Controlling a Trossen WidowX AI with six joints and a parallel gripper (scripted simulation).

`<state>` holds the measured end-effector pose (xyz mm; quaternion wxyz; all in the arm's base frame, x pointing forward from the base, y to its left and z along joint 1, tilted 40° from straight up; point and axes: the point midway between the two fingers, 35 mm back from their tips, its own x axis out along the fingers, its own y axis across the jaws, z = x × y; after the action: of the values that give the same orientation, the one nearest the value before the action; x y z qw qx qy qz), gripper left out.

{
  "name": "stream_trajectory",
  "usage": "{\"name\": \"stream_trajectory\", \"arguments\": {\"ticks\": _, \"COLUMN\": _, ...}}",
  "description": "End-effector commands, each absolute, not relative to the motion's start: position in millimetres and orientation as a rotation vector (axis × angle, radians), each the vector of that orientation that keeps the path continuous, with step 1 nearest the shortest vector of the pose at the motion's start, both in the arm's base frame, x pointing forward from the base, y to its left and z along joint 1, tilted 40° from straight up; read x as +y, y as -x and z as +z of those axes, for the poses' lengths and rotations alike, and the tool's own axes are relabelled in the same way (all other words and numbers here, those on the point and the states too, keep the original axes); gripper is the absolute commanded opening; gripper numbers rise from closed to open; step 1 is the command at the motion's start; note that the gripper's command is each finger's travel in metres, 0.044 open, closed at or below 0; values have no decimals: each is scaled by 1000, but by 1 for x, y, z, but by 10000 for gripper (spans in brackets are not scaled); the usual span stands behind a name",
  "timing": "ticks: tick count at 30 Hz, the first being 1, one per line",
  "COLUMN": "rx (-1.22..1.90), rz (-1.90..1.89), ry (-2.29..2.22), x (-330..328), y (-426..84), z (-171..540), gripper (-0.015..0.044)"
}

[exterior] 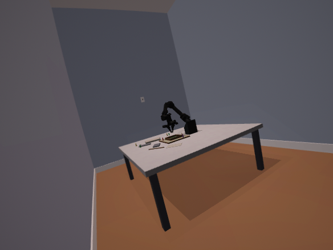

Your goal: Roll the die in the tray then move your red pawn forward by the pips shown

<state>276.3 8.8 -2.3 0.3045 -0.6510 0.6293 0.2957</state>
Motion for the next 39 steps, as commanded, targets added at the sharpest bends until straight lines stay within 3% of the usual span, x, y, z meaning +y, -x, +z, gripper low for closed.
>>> {"name": "stream_trajectory", "arguments": {"ticks": 1, "rx": 1666, "rz": 818, "ry": 1746, "x": 10, "y": -273, "z": -6, "gripper": 0}}
{"name": "stream_trajectory", "arguments": {"ticks": 13, "rx": 1555, "rz": 1076, "ry": 1472, "x": 5, "y": -266, "z": -16, "gripper": 0}}
{"name": "stream_trajectory", "arguments": {"ticks": 32, "rx": 1078, "rz": 1315, "ry": 1128, "x": 5, "y": -264, "z": -20, "gripper": 0}}
{"name": "stream_trajectory", "arguments": {"ticks": 39, "rx": 1077, "rz": 1314, "ry": 1129, "x": 1, "y": -276, "z": 24, "gripper": 0}}
